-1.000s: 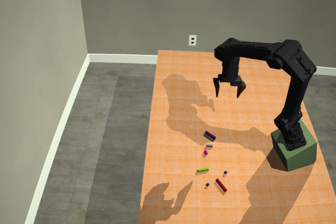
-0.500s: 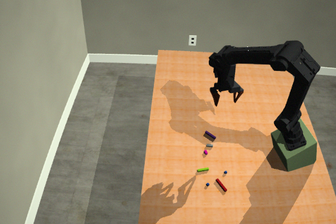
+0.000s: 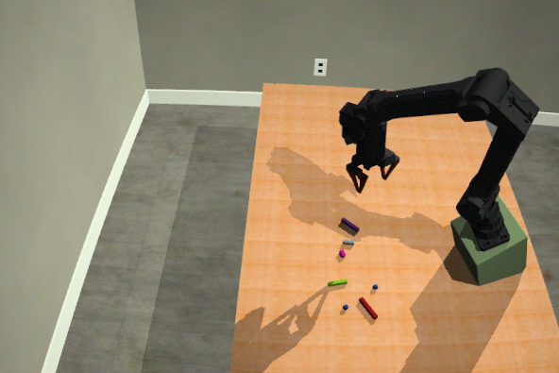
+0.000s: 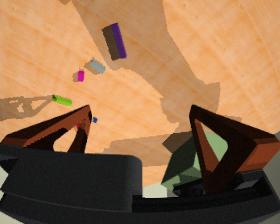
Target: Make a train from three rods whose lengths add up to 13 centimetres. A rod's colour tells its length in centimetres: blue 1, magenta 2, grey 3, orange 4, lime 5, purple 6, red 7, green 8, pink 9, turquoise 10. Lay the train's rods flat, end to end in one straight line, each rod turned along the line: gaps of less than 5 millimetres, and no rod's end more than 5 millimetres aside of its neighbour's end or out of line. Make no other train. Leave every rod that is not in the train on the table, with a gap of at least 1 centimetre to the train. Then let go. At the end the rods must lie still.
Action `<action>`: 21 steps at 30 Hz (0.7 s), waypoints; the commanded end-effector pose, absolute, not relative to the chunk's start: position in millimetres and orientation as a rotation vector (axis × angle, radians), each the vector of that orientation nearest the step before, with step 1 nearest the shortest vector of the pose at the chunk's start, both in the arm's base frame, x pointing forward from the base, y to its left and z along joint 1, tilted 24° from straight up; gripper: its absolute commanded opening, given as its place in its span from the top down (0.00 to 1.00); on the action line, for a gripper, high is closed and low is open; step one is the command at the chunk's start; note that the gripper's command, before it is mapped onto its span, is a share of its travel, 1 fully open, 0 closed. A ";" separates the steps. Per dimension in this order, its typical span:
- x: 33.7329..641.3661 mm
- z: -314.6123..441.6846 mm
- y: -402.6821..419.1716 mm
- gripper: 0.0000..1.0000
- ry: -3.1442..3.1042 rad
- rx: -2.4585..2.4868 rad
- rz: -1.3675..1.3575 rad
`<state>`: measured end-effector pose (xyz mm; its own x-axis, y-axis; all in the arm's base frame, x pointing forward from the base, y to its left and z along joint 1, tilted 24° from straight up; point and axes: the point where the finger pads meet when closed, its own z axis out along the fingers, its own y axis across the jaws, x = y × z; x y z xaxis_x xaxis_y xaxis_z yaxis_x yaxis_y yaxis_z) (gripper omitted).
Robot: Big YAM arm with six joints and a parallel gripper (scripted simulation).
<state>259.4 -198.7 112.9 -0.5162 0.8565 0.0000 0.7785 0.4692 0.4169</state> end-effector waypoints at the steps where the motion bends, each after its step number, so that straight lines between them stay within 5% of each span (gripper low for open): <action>1: 268.3 114.6 -184.0 0.00 2.570 1.230 0.510; 21: 278.4 98.1 -160.8 0.00 2.701 0.898 0.415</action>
